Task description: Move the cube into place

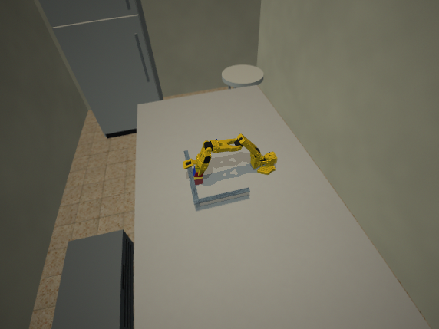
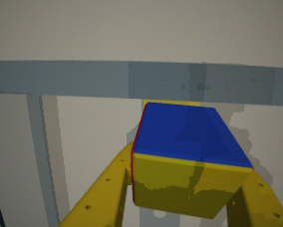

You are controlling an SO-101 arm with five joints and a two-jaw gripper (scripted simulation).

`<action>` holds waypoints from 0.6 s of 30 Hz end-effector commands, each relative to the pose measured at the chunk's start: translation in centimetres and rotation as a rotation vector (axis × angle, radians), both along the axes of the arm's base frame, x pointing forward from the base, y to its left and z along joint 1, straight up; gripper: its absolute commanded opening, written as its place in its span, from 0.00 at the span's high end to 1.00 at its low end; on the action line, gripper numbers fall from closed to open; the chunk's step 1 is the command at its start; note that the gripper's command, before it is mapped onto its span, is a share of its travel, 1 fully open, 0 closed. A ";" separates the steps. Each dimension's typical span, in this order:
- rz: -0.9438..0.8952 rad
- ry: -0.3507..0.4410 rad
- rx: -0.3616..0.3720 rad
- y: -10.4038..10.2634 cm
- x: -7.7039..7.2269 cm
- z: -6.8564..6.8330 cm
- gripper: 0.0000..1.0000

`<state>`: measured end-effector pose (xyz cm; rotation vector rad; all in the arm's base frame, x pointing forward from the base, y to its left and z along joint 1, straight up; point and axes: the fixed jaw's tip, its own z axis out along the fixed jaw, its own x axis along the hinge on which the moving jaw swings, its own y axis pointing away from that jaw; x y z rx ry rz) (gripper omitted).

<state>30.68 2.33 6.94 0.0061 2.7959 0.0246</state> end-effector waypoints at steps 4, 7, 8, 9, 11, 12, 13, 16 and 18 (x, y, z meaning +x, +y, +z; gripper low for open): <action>-0.003 -0.081 0.005 0.0 0.8 1.5 0.78; -0.003 -0.081 0.005 0.0 0.9 1.0 0.78; -0.003 -0.081 0.005 0.0 0.9 0.9 0.78; -0.003 -0.081 0.005 0.0 0.9 0.7 0.78; -0.003 -0.081 0.005 0.0 0.9 0.5 0.78; -0.003 -0.081 0.005 0.0 0.9 0.5 0.78; -0.003 -0.081 0.005 0.0 1.0 0.3 0.78; -0.003 -0.081 0.005 0.0 1.0 -0.2 0.78; -0.003 -0.081 0.005 0.0 1.0 -0.5 0.78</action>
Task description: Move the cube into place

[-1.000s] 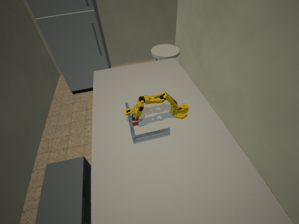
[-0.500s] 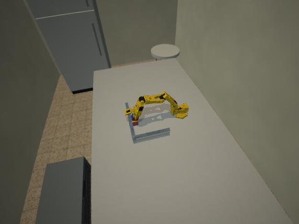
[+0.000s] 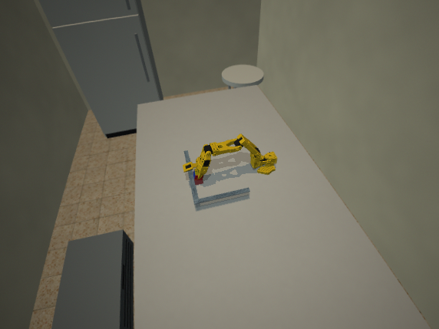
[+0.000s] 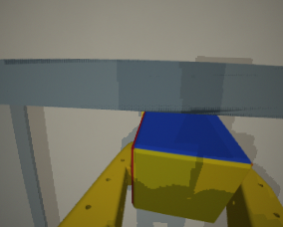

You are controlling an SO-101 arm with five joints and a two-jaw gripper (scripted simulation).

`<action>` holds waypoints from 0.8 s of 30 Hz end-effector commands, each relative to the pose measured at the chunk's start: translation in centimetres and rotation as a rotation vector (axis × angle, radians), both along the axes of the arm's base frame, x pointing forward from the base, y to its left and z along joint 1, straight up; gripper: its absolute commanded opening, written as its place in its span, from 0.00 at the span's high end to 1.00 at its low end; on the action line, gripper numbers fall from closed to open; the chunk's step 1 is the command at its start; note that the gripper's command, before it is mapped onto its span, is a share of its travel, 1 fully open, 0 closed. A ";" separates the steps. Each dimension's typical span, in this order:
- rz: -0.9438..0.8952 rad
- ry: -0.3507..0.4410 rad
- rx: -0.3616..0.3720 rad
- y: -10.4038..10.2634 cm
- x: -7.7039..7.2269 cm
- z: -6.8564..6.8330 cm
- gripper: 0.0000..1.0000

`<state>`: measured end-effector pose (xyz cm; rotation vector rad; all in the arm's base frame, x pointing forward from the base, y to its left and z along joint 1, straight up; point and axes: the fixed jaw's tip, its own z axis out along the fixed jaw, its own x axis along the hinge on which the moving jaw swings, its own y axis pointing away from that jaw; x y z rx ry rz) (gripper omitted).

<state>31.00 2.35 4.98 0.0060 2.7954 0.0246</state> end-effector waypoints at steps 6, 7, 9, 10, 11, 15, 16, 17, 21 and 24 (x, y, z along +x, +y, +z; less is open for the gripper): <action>-0.003 -0.081 0.005 0.0 0.7 1.0 0.78; -0.003 -0.081 0.005 0.0 0.7 1.0 0.78; -0.003 -0.081 0.005 0.0 0.7 1.0 0.78; -0.003 -0.081 0.005 0.0 0.7 1.0 0.78; -0.003 -0.081 0.005 0.0 0.7 1.0 0.78; -0.003 -0.081 0.005 0.0 0.7 0.9 0.78; -0.003 -0.081 0.005 0.0 0.7 0.8 0.78; -0.003 -0.081 0.005 0.0 0.7 0.7 0.78; -0.003 -0.081 0.005 0.0 0.7 0.3 0.78; -0.003 -0.081 0.005 0.0 0.8 0.2 0.78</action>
